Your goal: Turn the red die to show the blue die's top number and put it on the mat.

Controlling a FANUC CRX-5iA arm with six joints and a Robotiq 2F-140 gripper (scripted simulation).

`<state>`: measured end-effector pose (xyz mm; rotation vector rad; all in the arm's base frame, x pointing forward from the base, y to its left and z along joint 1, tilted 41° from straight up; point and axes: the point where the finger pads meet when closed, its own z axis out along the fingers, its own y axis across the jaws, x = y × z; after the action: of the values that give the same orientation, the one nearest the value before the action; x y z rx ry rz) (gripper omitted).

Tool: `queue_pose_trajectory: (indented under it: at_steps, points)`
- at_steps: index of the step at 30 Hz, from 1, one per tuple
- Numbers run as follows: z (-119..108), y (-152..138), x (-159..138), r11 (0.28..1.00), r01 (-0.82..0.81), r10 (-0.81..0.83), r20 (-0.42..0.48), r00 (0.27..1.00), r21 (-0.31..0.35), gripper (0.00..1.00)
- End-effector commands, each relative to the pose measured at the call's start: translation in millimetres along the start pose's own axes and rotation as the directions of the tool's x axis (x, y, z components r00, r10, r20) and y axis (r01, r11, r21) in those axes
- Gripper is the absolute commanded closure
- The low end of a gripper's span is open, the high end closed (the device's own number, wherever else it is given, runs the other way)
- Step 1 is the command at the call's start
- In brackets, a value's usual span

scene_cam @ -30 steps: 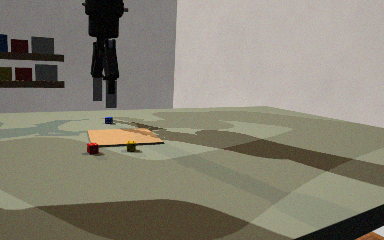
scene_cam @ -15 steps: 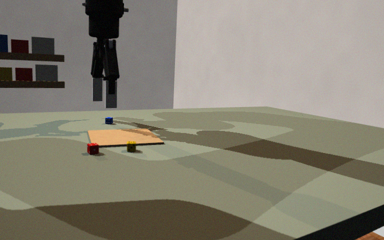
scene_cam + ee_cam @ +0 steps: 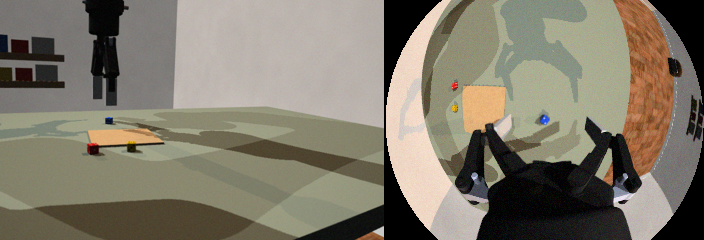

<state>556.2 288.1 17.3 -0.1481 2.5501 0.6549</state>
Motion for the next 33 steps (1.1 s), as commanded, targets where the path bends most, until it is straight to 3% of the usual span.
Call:
queue_pose_trajectory:
  at_steps: [1, 11, 15, 28, 33]
  points:
    - [-4.6, 0.0, -0.2, 1.0, 0.0, 0.0, 0.0, 1.0, 0.0, 0.0]
    - [-72.6, 0.0, -0.2, 1.0, 0.0, 0.0, 0.0, 1.0, 0.0, 0.0]
    - [-90.0, 0.0, -0.2, 1.0, 0.0, 0.0, 0.0, 1.0, 0.0, 0.0]
    - [-93.5, -0.3, -0.1, 1.0, -0.001, 0.001, 0.0, 1.0, 0.0, 0.0]
    - [-88.5, -34.3, 7.8, 0.991, -0.129, 0.13, -0.016, 0.991, 0.025, 0.0]
